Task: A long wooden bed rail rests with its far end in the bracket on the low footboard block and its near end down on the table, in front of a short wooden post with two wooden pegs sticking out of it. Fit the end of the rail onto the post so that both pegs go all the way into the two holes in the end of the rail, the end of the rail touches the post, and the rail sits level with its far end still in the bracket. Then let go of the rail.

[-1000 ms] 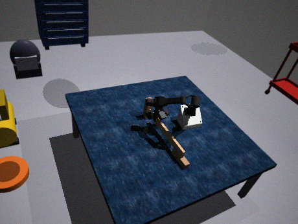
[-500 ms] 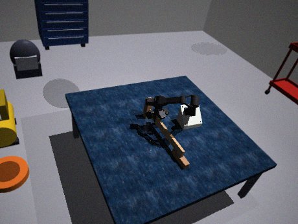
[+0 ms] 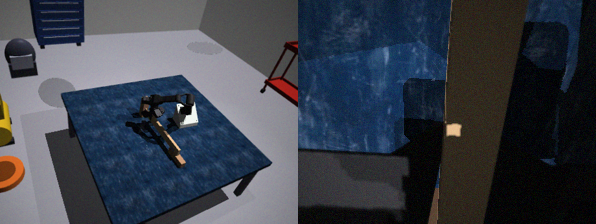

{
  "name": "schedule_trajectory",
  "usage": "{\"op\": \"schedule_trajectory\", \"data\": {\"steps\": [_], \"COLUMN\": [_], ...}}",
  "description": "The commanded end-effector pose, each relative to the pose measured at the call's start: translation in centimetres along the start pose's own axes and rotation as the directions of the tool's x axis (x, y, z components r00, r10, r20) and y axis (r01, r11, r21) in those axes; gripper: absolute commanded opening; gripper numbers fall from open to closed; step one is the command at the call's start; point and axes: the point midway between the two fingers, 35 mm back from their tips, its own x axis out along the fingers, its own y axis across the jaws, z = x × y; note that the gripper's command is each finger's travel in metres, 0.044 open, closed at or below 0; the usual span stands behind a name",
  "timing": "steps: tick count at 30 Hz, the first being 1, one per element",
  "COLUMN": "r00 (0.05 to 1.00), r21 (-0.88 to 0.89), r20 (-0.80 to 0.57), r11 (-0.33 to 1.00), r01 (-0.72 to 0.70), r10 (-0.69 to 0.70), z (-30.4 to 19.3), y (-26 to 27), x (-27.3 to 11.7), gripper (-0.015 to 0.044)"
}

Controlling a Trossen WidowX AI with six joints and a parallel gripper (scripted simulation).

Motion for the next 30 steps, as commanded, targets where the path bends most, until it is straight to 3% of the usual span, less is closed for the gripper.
{"op": "schedule_trajectory", "data": {"steps": [1, 30], "r00": [1.000, 1.000], "r21": [-0.003, -0.003], "r20": [0.000, 0.000], "r11": [1.000, 1.000], "r01": [0.005, 0.005], "r10": [-0.005, -0.005], "z": [-0.23, -1.13], "y": [-0.08, -0.13], "x": [-0.10, -0.17], "gripper": [0.0000, 0.0000]}}
